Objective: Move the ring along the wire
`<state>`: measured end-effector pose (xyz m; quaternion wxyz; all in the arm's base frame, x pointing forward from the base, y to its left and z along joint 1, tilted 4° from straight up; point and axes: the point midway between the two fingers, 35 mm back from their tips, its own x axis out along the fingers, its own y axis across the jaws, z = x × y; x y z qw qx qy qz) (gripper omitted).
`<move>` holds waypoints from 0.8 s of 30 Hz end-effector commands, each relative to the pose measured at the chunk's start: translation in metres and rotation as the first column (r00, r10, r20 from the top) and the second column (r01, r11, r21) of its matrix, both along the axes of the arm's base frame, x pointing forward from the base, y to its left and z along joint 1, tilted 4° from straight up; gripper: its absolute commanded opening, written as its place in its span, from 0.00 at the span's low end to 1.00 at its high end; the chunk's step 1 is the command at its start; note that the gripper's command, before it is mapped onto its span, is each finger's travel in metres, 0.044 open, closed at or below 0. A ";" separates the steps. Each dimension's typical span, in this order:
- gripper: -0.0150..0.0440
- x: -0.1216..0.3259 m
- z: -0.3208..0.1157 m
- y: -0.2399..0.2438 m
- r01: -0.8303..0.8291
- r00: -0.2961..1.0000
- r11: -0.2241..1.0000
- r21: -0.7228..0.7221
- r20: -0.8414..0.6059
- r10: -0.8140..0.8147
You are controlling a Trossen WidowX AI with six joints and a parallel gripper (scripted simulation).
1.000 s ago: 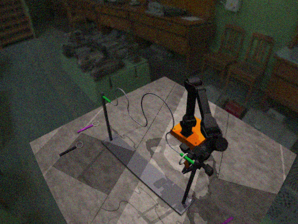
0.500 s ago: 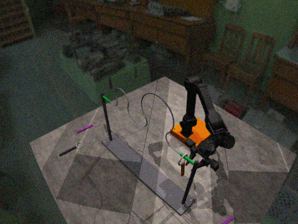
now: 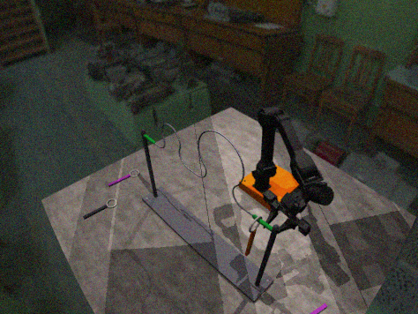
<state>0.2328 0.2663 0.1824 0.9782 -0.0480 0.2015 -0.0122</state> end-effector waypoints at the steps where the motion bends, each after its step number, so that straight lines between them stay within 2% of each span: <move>1: 0.53 0.000 0.001 -0.001 0.005 1.000 1.000 0.001 0.005 -0.005; 7: 0.53 0.000 0.001 -0.001 0.005 1.000 1.000 0.001 0.005 -0.005; 13: 0.79 -0.040 0.017 0.001 0.000 1.000 1.000 0.000 -0.001 0.000; 18: 1.00 -0.045 0.021 0.001 -0.002 1.000 1.000 -0.001 0.003 0.002; 24: 1.00 -0.045 0.021 0.001 -0.002 1.000 1.000 -0.001 0.003 0.002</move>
